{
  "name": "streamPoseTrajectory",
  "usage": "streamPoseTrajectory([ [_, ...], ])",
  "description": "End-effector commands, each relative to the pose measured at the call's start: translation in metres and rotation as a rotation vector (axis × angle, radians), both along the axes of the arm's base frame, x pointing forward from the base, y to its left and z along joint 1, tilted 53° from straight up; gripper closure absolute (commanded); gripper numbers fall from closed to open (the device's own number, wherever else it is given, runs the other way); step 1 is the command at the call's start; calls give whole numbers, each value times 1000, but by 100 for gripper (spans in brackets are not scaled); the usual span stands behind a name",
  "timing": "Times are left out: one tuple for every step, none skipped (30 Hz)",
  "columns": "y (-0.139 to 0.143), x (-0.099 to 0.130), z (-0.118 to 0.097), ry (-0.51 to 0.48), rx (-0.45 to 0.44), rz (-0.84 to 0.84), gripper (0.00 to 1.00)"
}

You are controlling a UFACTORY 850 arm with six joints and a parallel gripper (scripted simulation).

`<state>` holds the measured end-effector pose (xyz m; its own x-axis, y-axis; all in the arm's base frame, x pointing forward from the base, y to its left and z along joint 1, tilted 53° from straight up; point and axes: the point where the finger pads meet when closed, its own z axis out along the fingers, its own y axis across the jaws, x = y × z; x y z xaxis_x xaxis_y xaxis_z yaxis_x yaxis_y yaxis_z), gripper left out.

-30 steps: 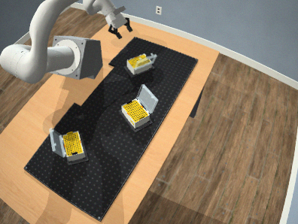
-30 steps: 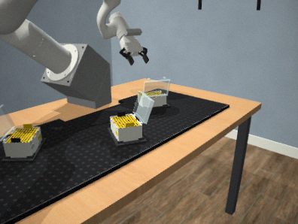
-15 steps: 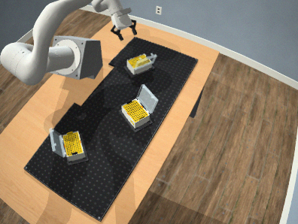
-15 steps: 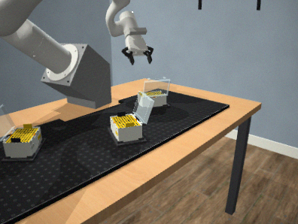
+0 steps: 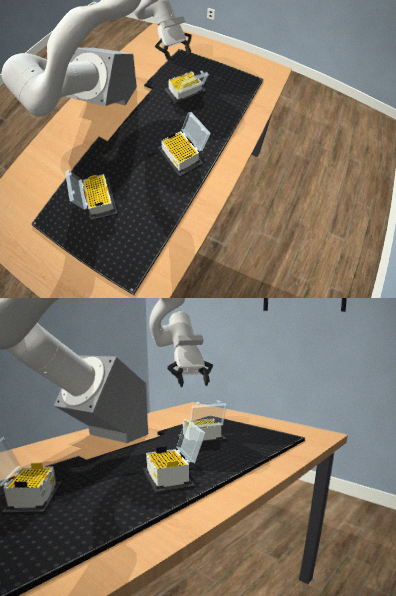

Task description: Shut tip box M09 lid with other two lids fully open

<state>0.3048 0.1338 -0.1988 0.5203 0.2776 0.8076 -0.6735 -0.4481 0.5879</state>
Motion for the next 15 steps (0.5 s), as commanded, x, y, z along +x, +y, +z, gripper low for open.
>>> streamPoseTrajectory([
  [-8,21,12,-1,2,1,0],
  [-10,25,15,-1,2,1,0],
  [-12,29,17,-1,2,1,0],
  [-14,33,20,-1,2,1,0],
  [-14,33,20,-1,2,1,0],
  [-14,33,20,-1,2,1,0],
  [-14,34,21,-1,2,1,0],
  [-14,34,21,-1,2,1,0],
  [-14,34,21,-1,2,1,0],
  [-14,34,21,-1,2,1,0],
  [-14,34,21,-1,2,1,0],
  [-14,34,21,-1,2,1,0],
  [-17,36,24,-28,2,-19,0],
  [-19,39,28,-54,2,-40,0],
  [-22,41,31,-81,2,-60,0],
])
